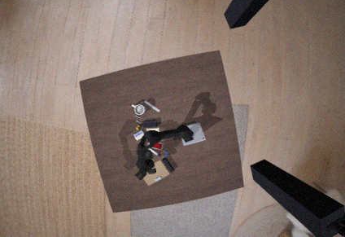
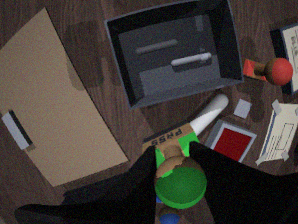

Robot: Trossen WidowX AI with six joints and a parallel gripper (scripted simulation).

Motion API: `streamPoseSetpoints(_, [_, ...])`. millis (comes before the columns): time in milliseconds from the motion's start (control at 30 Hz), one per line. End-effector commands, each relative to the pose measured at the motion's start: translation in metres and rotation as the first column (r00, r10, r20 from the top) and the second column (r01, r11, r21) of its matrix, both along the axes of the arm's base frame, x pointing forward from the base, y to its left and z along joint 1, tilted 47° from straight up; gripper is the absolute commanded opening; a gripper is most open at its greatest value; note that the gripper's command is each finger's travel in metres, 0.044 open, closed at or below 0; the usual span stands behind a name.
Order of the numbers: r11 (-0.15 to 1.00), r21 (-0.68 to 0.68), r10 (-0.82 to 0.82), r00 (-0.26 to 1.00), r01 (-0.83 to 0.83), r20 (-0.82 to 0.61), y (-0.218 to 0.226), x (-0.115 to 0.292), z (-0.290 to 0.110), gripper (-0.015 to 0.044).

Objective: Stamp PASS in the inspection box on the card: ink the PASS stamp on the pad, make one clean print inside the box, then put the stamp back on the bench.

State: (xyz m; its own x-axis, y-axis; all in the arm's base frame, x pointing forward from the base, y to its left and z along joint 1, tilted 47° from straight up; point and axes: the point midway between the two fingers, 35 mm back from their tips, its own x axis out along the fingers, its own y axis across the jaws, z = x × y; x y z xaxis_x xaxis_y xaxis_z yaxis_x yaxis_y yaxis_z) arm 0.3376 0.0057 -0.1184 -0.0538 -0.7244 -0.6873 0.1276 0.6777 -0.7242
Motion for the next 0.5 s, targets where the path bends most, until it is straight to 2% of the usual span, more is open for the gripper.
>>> streamPoseSetpoints(0, [1.0, 0.005, -0.004, 1.0, 0.004, 0.003, 0.002, 0.0005, 0.0014, 0.0])
streamPoseSetpoints(467, [1.0, 0.004, -0.004, 1.0, 0.004, 0.003, 0.0069, 0.0004, 0.0064, 0.0])
